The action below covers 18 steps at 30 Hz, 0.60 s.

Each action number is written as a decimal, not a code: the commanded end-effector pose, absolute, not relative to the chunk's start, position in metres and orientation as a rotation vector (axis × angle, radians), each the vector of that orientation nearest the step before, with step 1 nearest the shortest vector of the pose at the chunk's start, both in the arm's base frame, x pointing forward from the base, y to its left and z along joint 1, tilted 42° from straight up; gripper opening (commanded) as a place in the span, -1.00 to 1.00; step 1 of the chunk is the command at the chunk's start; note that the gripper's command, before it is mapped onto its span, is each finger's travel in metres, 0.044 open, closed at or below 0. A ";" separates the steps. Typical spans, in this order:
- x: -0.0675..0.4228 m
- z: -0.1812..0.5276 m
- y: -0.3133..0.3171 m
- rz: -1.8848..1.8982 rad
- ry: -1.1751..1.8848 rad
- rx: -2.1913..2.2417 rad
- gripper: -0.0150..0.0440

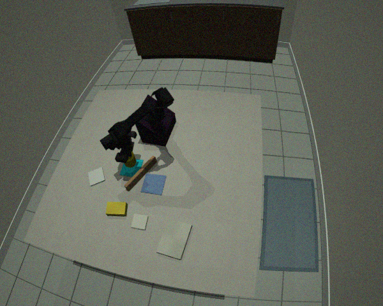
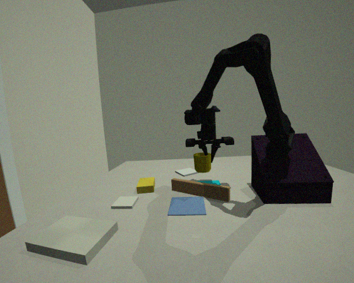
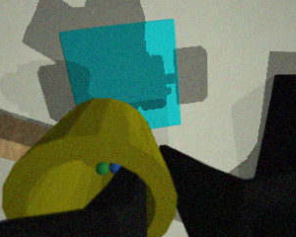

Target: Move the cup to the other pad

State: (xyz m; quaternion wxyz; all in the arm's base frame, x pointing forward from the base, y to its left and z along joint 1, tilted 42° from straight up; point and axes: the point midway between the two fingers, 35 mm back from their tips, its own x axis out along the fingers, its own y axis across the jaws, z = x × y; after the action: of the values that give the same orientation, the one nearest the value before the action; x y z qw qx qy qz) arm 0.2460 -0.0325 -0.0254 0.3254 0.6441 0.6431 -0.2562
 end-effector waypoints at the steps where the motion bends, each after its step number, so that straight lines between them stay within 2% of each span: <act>1: 0.240 -0.033 -0.040 -0.673 1.688 1.685 -0.49; 18: 0.230 -0.052 -0.050 -0.674 1.688 1.684 -0.49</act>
State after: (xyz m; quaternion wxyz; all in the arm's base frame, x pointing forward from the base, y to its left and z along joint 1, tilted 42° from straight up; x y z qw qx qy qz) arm 0.2314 -0.0524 -0.0475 0.3267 0.6443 0.6419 -0.2570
